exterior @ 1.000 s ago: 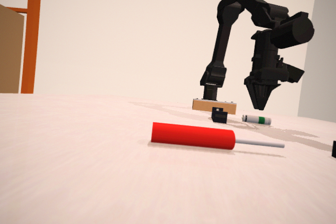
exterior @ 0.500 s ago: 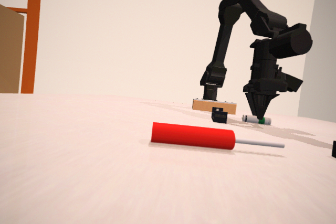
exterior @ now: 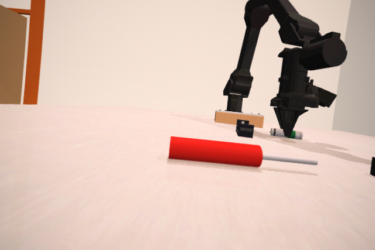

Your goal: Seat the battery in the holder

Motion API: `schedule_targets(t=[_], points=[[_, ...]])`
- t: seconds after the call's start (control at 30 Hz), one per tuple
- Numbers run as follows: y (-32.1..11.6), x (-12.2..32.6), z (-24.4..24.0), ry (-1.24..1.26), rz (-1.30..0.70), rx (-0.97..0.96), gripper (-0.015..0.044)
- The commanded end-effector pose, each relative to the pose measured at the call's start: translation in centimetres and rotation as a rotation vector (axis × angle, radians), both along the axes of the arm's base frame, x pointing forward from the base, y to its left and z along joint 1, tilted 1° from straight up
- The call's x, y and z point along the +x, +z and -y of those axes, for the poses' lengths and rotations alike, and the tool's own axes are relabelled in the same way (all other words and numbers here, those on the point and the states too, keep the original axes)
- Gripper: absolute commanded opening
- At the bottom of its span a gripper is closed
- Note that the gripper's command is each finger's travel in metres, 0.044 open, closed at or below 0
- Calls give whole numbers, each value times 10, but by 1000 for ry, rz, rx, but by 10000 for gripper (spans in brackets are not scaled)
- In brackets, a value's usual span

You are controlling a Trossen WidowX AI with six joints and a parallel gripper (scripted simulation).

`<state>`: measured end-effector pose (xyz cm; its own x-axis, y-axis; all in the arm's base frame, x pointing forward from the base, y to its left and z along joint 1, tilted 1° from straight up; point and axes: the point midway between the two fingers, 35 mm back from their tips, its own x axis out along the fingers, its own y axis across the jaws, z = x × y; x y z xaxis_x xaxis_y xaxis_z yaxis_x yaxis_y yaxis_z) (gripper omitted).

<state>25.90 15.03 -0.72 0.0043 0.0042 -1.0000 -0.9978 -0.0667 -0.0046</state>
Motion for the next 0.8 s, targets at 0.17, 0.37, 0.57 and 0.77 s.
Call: schedule_targets(t=[0.17,0.37,0.57,0.77], points=[[14,1,0,6,2,-4,60],[50,0,1,6,2,-4,60],[54,11,13,-218,4,-4,60],[61,28,37,-605,6,-2,60]])
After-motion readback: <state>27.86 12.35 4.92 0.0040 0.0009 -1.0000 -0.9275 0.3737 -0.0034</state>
